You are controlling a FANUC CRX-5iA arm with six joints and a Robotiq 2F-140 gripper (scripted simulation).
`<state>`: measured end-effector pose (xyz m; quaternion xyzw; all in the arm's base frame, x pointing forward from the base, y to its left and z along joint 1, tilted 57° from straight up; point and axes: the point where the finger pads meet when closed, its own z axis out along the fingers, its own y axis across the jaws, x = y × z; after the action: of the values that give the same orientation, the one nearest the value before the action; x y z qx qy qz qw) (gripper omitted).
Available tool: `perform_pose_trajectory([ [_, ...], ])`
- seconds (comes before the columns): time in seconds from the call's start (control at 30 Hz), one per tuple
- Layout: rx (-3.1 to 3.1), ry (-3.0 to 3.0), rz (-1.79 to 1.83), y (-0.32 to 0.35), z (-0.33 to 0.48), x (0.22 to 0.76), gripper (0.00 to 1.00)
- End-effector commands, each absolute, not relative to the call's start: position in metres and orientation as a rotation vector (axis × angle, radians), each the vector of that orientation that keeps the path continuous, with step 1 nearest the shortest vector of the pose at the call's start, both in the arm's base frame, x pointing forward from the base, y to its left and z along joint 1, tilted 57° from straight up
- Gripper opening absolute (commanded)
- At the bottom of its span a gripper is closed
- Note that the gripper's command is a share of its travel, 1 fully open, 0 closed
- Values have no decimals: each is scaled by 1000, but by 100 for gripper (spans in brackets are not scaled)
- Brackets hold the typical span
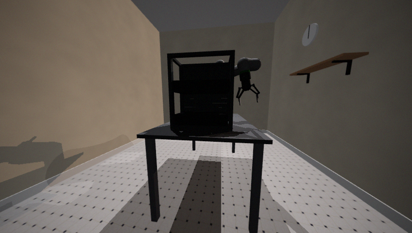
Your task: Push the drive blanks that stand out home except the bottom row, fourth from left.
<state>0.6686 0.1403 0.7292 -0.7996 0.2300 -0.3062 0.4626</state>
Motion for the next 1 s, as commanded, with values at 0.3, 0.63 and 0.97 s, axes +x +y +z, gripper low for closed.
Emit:
perform_pose_trajectory([
  [0.3,-1965,566,-753,140,729,669,100],
  [0.63,-1965,566,-753,140,729,669,100],
  [0.97,-1965,566,-753,144,725,661,100],
])
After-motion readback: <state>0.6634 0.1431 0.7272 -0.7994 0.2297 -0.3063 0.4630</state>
